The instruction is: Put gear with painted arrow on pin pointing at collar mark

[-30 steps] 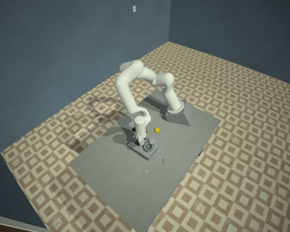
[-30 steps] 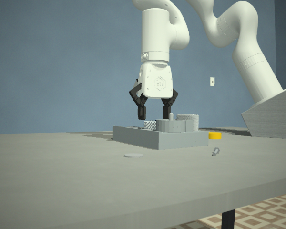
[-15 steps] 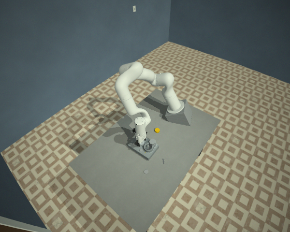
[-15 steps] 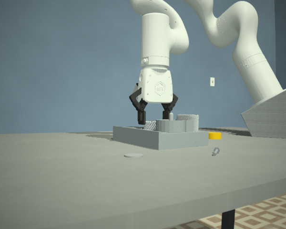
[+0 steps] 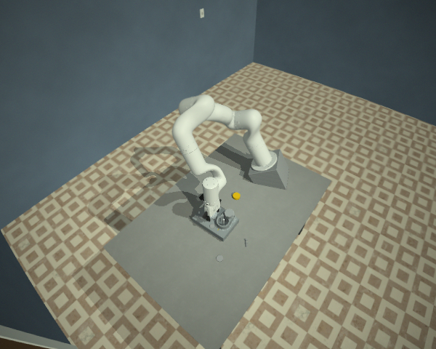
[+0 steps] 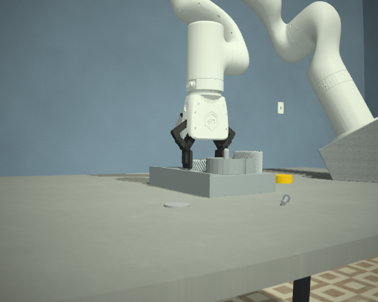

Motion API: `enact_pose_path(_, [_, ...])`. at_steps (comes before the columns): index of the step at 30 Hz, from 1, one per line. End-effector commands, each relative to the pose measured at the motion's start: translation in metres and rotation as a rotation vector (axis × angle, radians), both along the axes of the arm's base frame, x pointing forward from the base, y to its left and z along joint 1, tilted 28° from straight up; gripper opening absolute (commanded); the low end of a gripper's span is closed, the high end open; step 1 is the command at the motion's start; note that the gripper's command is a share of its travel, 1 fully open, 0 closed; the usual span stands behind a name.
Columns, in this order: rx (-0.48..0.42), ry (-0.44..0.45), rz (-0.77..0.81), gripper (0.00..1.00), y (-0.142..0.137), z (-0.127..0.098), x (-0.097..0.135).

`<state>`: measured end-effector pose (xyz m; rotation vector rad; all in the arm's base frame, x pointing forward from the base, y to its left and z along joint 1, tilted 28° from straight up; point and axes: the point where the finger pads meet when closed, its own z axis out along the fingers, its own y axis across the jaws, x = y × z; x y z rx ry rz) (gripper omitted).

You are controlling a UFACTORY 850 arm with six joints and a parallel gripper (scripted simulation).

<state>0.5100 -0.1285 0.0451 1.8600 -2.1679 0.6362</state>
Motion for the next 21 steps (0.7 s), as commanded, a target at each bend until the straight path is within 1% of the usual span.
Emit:
enact_pose_path(1, [0.000, -0.001, 0.000, 0.93, -0.0003, -0.0004, 0.0007])
enact_pose_path(17, [0.000, -0.001, 0.000, 0.93, -0.0004, -0.0006, 0.0008])
enact_pose_path(18, [0.000, -0.001, 0.000, 0.00, -0.0004, -0.0006, 0.0008])
enact_pose_path(21, [0.000, -0.001, 0.000, 0.00, -0.0004, -0.0006, 0.0008])
